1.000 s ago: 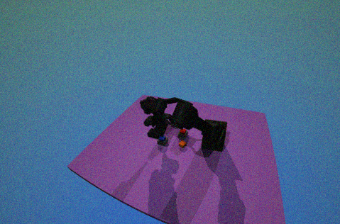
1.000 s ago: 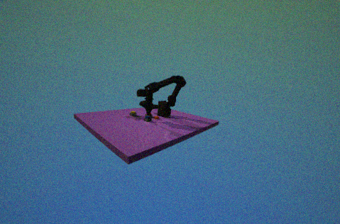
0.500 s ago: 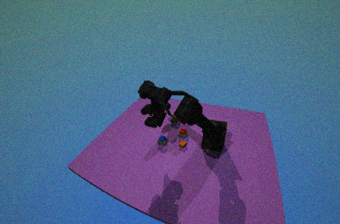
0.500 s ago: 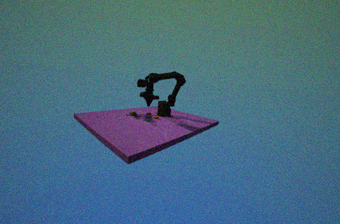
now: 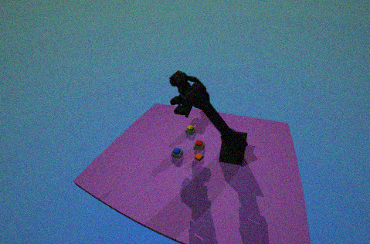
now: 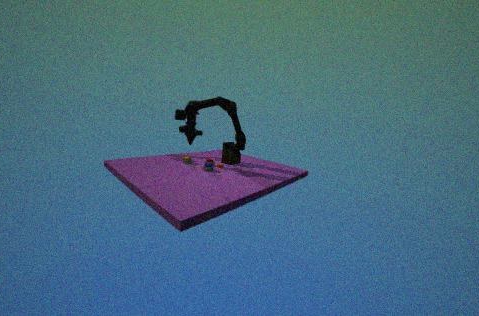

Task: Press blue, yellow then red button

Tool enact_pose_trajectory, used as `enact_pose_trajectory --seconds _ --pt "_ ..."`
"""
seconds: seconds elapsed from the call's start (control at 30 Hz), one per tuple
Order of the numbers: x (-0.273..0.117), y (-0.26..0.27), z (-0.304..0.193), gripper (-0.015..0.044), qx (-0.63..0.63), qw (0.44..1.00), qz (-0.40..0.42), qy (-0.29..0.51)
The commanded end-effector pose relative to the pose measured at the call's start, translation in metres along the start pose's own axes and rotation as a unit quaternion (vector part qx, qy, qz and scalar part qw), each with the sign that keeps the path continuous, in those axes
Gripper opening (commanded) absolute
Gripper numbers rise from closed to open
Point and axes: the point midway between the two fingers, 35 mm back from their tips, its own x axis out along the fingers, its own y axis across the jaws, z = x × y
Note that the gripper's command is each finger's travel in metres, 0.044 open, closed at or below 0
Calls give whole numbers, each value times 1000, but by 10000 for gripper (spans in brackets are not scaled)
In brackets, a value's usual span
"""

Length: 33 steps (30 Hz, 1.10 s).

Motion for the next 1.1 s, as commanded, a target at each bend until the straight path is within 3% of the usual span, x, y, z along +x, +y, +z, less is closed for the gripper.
enact_pose_trajectory --seconds 0.0,0.17,0.33,1.07 --pt "4 -26 -5 20 -8 1000 0 3" --pt "6 -26 -5 20 -8 1000 0 3" --pt "63 -26 -5 20 -8 1000 1 3" --pt "91 -26 -5 20 -8 1000 1 3"
